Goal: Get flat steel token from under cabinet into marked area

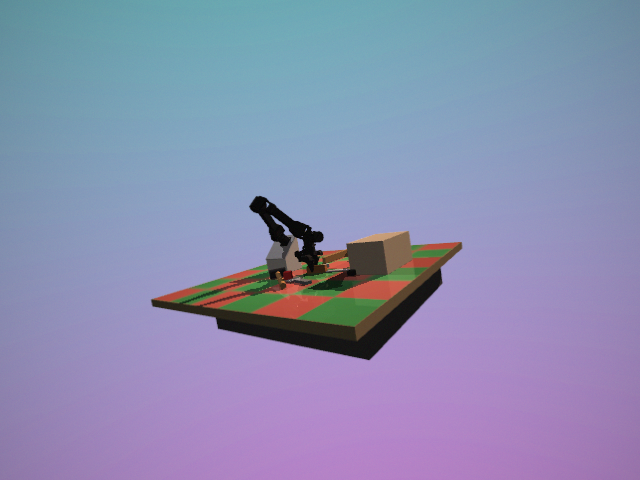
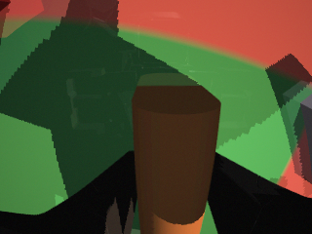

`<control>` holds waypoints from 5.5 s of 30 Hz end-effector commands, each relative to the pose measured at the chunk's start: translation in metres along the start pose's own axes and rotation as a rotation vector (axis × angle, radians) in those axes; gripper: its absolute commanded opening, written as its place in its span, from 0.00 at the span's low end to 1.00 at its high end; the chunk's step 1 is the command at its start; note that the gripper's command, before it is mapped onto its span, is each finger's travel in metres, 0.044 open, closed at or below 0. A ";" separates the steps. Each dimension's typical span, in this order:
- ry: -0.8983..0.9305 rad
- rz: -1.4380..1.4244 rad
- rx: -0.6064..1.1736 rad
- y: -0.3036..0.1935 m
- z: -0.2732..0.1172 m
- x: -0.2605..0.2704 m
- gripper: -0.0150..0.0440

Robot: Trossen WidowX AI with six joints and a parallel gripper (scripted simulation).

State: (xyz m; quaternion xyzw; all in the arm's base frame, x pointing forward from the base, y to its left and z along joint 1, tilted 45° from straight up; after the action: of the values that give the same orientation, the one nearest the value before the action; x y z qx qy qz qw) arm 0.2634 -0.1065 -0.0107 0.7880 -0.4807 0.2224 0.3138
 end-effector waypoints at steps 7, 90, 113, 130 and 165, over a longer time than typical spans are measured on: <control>-0.006 -0.008 -0.005 0.016 0.001 -0.003 0.25; -0.004 -0.113 -0.006 0.039 -0.001 0.037 0.71; 0.000 -0.110 -0.006 0.039 0.000 0.038 0.25; -0.003 -0.099 -0.005 0.020 0.000 0.039 0.25; -0.004 -0.092 -0.003 -0.025 0.001 0.040 0.25</control>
State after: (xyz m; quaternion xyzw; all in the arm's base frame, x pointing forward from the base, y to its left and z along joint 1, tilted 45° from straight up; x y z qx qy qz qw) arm 0.2949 -0.1245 0.0087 0.8103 -0.4421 0.2006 0.3281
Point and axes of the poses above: the point midway between the two fingers, 35 mm back from their tips, its own z axis out along the fingers, its own x axis across the jaws, y = z × x, the point moved 4 cm from there along -z, back along the fingers, and after that the axes turned 10 degrees about -z, right-handed, at the moved point
